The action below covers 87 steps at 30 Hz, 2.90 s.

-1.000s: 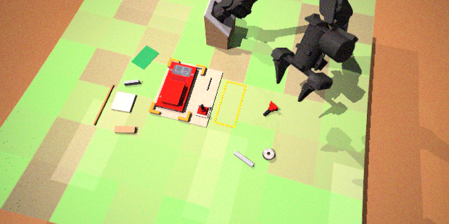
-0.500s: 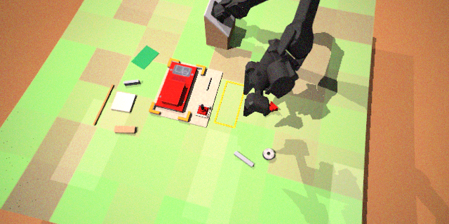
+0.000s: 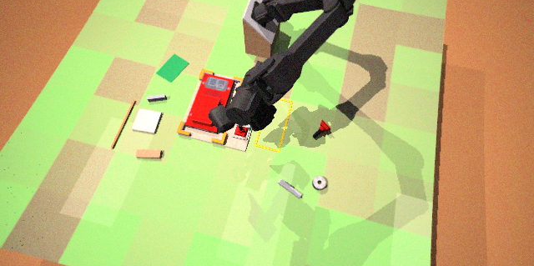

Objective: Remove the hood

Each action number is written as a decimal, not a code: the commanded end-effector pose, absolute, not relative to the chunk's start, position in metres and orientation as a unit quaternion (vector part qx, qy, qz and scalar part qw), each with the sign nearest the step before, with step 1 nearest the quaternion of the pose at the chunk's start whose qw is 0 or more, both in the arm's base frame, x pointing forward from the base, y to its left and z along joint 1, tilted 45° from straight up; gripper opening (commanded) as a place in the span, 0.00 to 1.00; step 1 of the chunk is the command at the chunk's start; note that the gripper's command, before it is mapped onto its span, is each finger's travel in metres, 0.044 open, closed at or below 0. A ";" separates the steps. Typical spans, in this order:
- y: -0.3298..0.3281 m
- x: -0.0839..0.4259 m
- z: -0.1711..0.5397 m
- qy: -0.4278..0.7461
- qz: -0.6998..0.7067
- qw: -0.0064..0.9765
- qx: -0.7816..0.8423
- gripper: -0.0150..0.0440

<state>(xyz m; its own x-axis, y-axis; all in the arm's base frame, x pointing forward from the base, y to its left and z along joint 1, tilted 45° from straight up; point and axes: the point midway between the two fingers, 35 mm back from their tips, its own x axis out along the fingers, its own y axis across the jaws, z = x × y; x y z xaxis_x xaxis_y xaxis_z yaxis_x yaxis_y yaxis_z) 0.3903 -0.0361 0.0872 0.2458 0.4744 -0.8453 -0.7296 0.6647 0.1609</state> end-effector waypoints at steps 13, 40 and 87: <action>-0.081 0.339 -0.048 0.621 0.265 0.697 0.241 1.00; -0.081 0.330 -0.072 0.631 0.247 0.677 0.286 1.00; -0.064 0.333 -0.091 0.631 0.247 0.677 0.287 1.00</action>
<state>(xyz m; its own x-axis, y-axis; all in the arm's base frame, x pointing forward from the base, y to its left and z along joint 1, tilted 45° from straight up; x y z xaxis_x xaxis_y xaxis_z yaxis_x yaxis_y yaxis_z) 0.3339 -0.0668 -0.0899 0.0830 0.6919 -0.7172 0.0204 0.7184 0.6953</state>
